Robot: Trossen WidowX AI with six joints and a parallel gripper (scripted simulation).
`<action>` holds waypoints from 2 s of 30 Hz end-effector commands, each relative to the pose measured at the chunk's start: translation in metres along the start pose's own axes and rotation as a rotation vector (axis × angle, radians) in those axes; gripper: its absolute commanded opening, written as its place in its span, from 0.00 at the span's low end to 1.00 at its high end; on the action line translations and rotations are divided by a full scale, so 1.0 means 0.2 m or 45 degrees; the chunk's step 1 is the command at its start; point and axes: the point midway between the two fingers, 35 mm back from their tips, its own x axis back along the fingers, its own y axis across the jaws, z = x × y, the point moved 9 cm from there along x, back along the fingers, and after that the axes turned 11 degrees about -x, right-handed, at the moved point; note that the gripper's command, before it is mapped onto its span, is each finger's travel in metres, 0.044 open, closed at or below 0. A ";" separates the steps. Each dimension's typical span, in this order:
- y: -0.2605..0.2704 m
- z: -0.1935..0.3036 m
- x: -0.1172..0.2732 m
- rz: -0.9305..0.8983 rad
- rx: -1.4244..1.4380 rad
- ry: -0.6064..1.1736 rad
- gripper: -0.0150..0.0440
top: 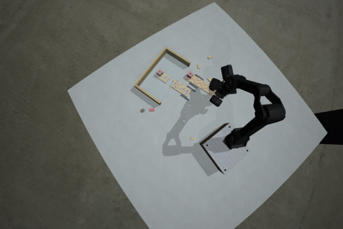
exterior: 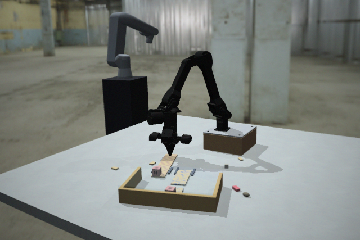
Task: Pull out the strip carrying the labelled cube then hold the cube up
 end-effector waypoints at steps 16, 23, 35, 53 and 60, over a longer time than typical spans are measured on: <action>0.01 0.04 -0.03 -0.015 -0.006 0.042 0.25; 0.01 0.04 -0.03 -0.015 -0.006 0.042 0.25; 0.00 0.01 0.01 -0.002 -0.004 0.003 0.25; 0.02 -0.25 0.23 -0.016 -0.008 0.035 0.70; 0.04 -0.39 0.26 -0.016 -0.009 0.032 1.00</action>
